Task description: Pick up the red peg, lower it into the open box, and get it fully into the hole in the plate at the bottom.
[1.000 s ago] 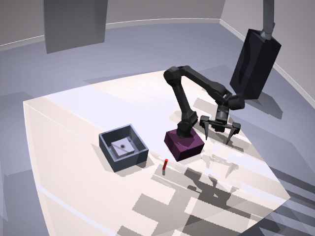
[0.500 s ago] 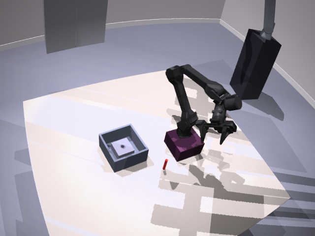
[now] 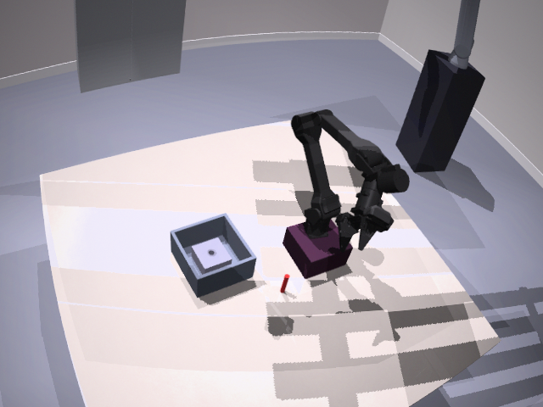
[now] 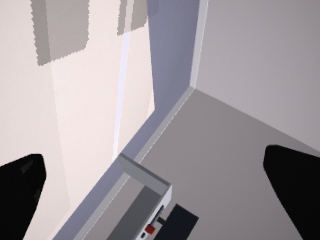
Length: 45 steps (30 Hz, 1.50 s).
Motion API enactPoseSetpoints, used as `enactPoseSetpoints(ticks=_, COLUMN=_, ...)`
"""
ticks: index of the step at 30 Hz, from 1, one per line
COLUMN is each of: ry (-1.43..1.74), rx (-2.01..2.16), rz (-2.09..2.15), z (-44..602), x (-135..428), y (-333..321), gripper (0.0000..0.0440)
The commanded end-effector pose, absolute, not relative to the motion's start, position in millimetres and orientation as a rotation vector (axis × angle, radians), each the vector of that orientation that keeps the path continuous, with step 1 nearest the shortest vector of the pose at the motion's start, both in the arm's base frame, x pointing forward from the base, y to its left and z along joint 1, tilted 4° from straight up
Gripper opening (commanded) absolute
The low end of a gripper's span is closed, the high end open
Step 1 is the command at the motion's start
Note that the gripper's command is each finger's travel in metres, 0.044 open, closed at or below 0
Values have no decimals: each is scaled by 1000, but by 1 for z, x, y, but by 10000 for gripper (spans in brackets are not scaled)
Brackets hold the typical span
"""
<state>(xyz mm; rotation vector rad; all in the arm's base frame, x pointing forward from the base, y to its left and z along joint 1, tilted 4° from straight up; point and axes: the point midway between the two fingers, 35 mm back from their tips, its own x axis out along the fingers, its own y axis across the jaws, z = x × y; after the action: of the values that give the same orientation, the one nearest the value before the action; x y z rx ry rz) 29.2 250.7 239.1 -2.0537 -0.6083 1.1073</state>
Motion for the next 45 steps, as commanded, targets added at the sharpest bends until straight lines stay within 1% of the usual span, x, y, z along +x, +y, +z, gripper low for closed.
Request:
enactPoseSetpoints(ticks=1, ry=-507, rx=-1968, rz=1126, z=238, x=36, y=249, gripper=440)
enactPoseSetpoints(ticks=22, ry=98, rx=-1427, rz=1093, z=222, x=77, y=234, gripper=440)
enactPoseSetpoints(ticks=45, ry=664, rx=-821, rz=837, z=195, x=112, y=207, gripper=440)
